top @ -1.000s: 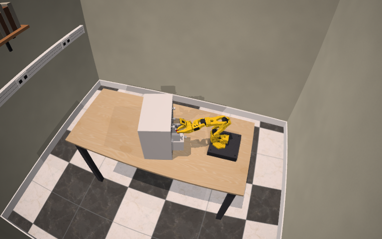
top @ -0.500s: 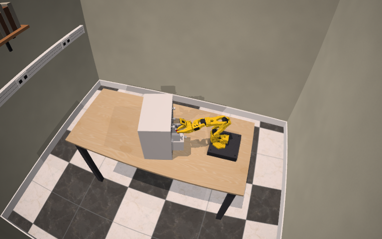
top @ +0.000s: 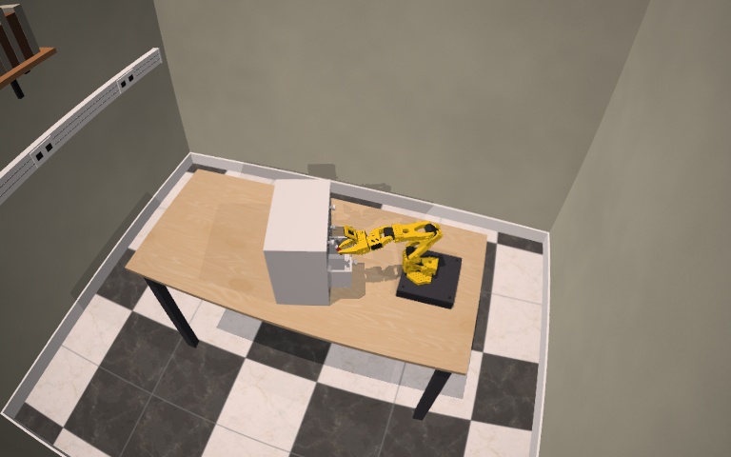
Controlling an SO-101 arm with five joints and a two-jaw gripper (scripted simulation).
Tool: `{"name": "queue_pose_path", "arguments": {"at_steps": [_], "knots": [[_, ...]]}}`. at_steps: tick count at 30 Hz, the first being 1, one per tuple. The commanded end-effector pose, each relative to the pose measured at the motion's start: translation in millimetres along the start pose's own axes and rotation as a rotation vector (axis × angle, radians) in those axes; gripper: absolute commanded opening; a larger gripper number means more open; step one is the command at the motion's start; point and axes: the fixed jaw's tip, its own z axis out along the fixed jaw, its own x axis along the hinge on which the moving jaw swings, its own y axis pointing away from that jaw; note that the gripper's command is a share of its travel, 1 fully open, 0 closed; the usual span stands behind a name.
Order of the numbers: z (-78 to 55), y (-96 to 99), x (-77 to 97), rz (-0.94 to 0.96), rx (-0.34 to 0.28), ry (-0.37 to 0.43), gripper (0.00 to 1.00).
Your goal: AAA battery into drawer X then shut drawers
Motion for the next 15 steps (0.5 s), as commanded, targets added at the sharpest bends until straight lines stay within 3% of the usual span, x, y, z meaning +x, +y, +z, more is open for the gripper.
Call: {"name": "queue_pose_path", "arguments": {"at_steps": [1, 15], "knots": [[-2.2, 2.1, -0.7, 0.005, -0.008, -0.007, 0.00], [-2.2, 2.1, -0.7, 0.005, -0.008, -0.007, 0.01]]}}
